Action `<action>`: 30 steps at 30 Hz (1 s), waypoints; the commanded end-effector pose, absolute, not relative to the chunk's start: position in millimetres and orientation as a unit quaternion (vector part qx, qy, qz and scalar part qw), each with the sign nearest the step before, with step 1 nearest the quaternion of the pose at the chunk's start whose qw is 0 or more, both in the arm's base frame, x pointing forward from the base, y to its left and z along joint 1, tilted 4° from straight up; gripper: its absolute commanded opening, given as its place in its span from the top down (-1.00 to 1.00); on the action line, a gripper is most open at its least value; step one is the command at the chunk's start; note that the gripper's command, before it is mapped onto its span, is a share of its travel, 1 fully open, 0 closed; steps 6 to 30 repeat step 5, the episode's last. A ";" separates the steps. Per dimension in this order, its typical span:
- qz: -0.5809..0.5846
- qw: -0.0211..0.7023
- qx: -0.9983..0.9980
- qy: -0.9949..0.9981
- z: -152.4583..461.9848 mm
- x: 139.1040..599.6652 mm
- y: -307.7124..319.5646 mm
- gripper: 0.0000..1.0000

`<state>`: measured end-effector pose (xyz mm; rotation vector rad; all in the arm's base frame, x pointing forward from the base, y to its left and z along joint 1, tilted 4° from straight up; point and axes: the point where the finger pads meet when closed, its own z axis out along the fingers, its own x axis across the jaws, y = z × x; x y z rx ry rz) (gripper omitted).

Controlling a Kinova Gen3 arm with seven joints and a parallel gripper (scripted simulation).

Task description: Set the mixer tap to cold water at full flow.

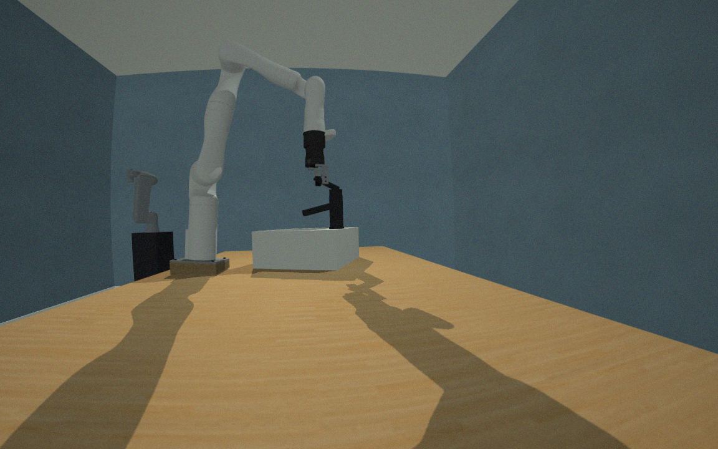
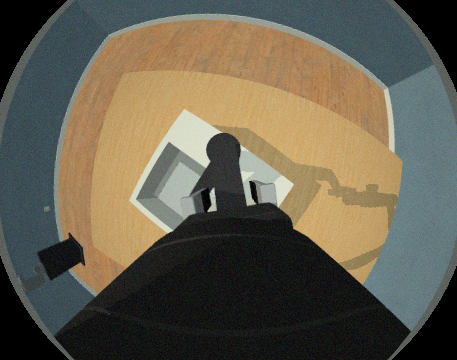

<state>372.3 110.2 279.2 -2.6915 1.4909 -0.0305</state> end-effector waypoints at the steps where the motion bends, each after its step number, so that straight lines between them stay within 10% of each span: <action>1: -0.010 0.033 -0.874 0.484 279.8 372.6 110.3 -1.00; 30: -0.010 0.033 -0.874 0.484 279.8 372.6 110.3 -1.00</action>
